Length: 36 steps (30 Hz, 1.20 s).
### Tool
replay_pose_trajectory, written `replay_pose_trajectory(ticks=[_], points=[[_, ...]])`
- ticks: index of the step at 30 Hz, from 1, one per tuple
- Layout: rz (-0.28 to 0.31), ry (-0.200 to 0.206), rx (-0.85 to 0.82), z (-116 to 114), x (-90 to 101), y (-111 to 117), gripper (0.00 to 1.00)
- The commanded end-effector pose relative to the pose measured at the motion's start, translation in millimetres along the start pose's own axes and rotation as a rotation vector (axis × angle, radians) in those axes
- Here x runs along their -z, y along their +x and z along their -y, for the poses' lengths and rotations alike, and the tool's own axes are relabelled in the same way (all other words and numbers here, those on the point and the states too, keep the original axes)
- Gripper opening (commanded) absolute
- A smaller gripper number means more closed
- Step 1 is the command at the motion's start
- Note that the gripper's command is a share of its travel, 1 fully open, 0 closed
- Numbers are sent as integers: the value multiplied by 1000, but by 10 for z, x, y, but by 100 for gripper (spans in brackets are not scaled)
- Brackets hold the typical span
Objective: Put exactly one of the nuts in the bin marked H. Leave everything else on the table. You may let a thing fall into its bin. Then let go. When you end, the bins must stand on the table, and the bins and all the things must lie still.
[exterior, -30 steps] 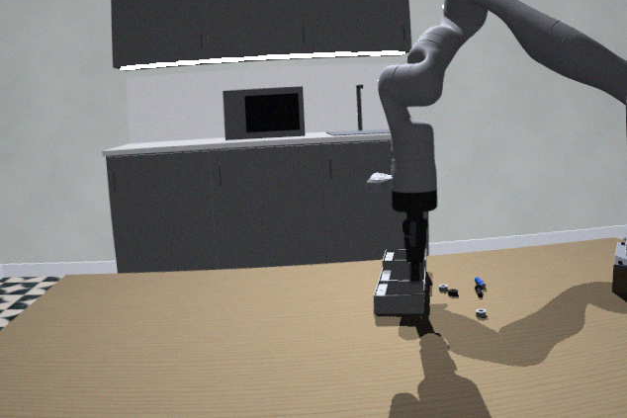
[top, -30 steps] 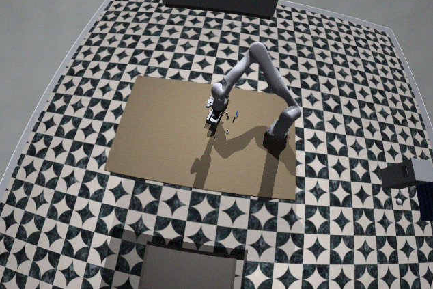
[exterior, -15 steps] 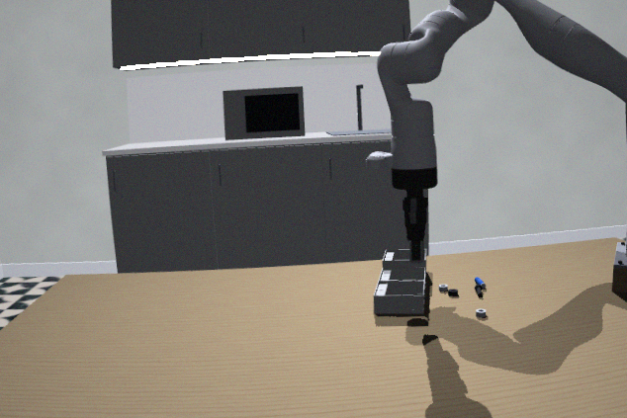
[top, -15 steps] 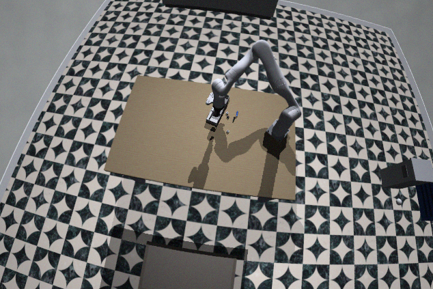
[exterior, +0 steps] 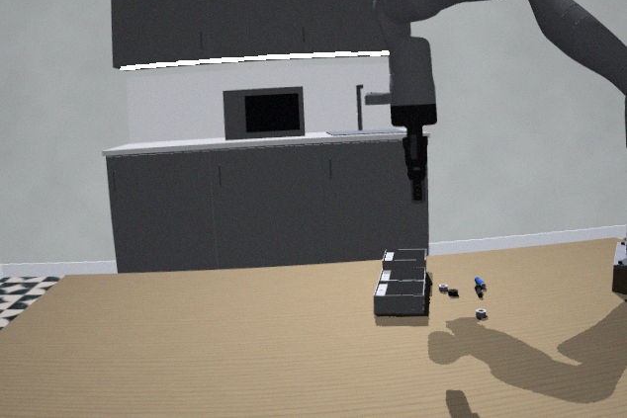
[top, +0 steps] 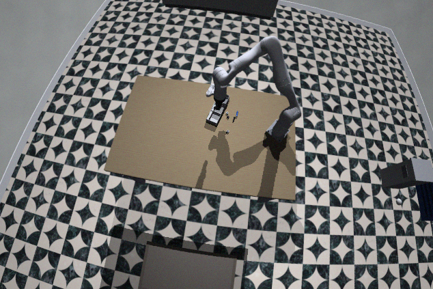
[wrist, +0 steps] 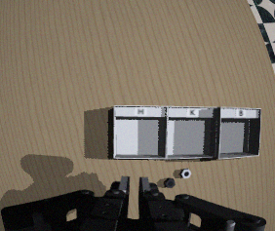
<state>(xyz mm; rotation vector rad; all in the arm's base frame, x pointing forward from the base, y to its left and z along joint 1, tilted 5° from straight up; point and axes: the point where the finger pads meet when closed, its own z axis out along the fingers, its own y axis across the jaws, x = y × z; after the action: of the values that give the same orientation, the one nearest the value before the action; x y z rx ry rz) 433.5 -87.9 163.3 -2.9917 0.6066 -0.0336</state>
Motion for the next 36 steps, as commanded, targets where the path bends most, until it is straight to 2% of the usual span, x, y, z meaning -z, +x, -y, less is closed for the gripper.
replay_pose_trajectory(ticks=[1,10,11,13,22,28,30,36], points=[[-26,-6,-15,-48,203,72,9],[-26,-6,-15,-48,203,73,9],[-26,-7,35,-26,141,22,31],[-26,-7,35,-26,141,22,31],[-24,-12,472,173,-417,-438,31],[-24,-12,472,307,-789,-745,31],[-24,-12,472,307,-789,-745,31],[-24,-12,472,439,-1127,-1043,31]])
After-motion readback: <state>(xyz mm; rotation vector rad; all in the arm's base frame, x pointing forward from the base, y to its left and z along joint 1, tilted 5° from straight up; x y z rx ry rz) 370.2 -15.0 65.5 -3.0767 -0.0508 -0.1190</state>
